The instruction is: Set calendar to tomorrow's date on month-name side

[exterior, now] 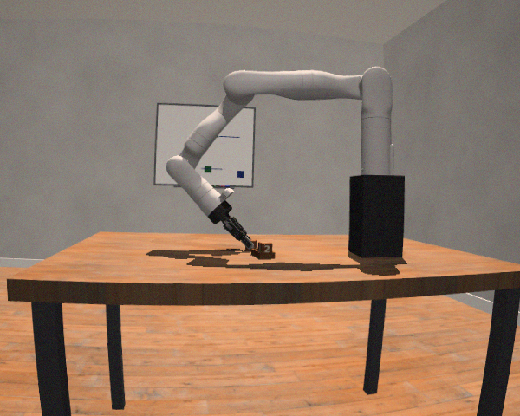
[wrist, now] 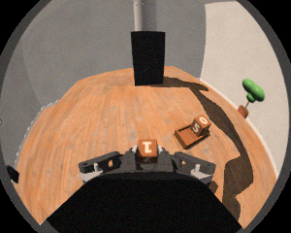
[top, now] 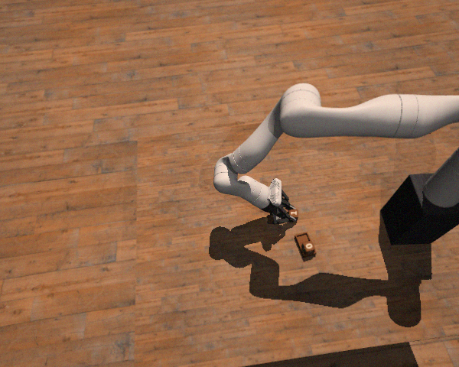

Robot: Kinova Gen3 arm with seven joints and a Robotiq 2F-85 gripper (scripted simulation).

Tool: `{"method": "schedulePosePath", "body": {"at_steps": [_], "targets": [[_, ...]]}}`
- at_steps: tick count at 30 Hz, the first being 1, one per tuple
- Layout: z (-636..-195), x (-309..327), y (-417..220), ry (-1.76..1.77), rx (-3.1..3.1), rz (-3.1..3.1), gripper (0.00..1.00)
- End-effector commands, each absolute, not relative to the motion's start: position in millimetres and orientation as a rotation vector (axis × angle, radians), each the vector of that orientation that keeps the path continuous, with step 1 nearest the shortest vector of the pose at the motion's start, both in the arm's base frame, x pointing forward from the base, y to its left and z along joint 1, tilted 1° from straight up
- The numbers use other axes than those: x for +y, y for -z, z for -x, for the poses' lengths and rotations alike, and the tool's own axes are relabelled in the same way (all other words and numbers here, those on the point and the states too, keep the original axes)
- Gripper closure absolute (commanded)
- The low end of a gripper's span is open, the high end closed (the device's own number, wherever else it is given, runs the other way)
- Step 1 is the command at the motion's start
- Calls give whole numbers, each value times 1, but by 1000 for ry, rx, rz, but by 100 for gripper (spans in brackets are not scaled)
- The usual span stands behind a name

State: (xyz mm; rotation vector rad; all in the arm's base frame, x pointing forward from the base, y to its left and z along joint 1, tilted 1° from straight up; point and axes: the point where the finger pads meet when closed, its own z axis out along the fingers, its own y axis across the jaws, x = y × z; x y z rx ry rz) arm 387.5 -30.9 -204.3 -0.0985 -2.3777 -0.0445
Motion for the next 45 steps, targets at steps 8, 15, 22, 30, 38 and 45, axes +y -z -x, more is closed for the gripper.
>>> {"method": "schedulePosePath", "body": {"at_steps": [8, 15, 22, 30, 38, 45], "targets": [[-388, -31, 203, 44, -2379, 99, 64], [-388, -31, 203, 44, -2379, 99, 56], [-388, -31, 203, 44, -2379, 99, 31], [-388, -31, 203, 44, -2379, 99, 31], [-388, -31, 203, 44, -2379, 99, 31], [-388, -31, 201, 44, -2379, 99, 31]]}}
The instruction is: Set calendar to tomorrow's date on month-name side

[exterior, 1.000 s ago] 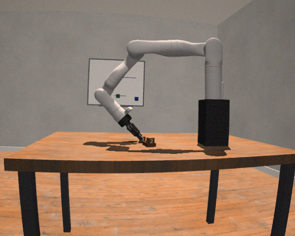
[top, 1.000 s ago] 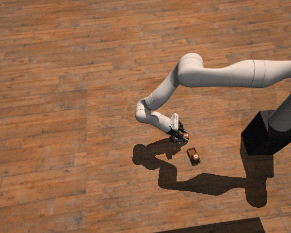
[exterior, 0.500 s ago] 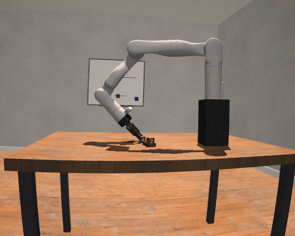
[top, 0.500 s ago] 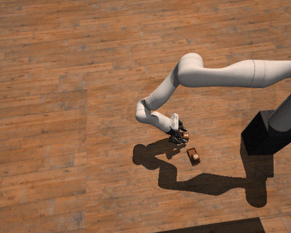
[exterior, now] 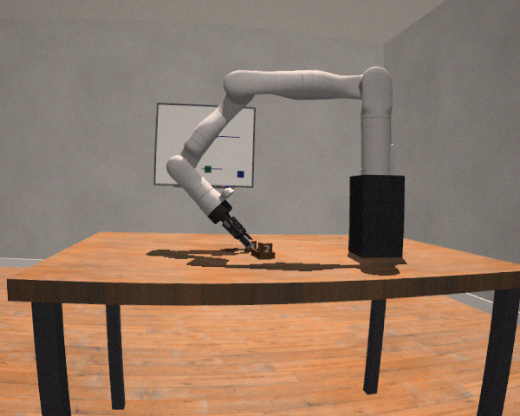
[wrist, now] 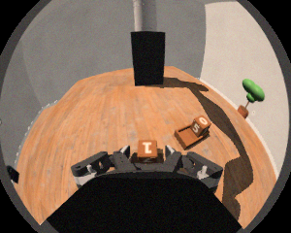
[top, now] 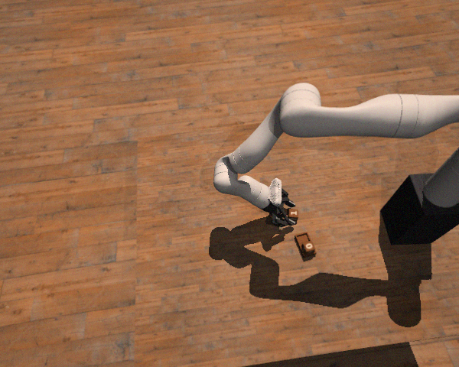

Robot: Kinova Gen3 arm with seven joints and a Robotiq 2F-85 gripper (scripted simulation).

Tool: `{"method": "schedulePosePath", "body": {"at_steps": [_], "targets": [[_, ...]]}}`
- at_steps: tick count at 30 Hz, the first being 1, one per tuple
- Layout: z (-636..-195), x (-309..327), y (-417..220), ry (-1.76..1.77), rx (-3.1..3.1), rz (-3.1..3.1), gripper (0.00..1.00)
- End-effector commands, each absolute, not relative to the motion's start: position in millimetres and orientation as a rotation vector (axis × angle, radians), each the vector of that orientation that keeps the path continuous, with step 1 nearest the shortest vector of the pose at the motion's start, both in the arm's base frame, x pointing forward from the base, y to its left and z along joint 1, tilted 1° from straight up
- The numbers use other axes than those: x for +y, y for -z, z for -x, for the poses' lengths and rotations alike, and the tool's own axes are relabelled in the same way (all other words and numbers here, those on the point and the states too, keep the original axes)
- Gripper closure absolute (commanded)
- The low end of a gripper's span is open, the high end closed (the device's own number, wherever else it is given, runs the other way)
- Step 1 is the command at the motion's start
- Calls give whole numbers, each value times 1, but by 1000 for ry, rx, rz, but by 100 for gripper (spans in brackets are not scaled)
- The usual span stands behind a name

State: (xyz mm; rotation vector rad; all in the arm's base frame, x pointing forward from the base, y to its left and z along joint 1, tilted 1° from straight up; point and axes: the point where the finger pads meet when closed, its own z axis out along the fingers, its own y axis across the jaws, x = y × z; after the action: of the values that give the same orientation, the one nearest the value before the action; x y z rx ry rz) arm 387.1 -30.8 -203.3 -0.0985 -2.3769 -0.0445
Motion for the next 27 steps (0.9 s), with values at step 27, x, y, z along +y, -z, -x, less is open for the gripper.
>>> {"method": "schedulePosePath", "body": {"at_steps": [27], "targets": [[-387, -31, 136, 44, -2379, 99, 31]]}}
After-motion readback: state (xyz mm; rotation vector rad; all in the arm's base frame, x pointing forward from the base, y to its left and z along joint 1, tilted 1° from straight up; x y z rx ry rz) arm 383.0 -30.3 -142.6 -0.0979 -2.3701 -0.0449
